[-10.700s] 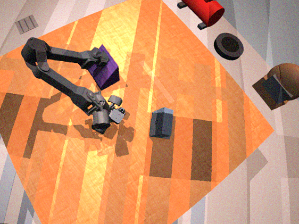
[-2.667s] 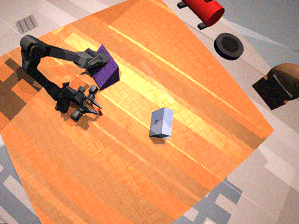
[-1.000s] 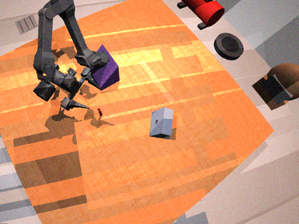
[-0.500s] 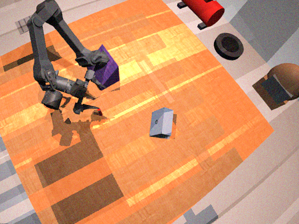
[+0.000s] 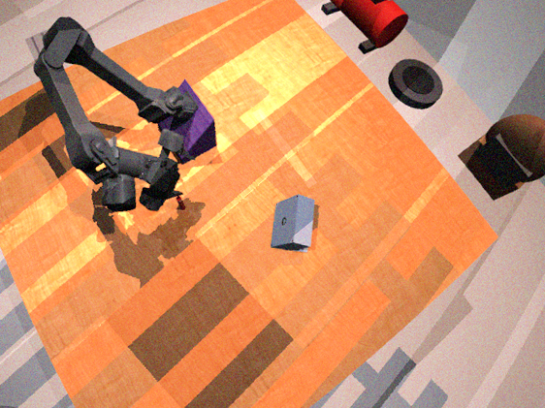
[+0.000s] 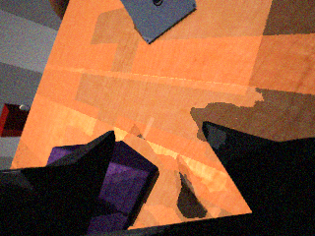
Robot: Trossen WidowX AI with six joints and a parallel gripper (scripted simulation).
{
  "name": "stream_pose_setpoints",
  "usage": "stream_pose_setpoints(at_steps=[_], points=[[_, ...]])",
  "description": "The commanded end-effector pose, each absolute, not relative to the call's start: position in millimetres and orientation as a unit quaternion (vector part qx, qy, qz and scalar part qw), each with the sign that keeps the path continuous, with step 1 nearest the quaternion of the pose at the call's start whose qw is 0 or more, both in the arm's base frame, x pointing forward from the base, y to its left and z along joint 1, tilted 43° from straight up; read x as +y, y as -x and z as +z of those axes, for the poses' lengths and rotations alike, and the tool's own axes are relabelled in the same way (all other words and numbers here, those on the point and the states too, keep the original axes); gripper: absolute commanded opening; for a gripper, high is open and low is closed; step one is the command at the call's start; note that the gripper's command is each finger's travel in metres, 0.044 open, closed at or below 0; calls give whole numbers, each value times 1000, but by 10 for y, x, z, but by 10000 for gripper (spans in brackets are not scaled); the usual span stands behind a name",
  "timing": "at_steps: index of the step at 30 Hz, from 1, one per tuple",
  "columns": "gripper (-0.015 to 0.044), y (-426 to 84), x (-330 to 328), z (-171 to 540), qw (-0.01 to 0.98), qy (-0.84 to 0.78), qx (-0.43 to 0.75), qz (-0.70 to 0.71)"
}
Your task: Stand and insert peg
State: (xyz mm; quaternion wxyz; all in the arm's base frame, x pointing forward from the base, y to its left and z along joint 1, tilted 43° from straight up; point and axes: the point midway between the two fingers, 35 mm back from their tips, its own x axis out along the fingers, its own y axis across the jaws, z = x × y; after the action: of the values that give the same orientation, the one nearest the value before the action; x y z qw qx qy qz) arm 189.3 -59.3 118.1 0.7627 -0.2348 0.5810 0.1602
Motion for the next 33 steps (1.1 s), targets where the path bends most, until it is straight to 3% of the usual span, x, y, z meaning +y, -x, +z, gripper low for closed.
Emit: stream_pose_setpoints(at_steps=[1,21,33], points=[[440,-1894,-634,1162,737,245,615,136],[440,-2129,-785,1315,588,407,696,-61],[440,-2169,-780,1345,588,413,690,-90]])
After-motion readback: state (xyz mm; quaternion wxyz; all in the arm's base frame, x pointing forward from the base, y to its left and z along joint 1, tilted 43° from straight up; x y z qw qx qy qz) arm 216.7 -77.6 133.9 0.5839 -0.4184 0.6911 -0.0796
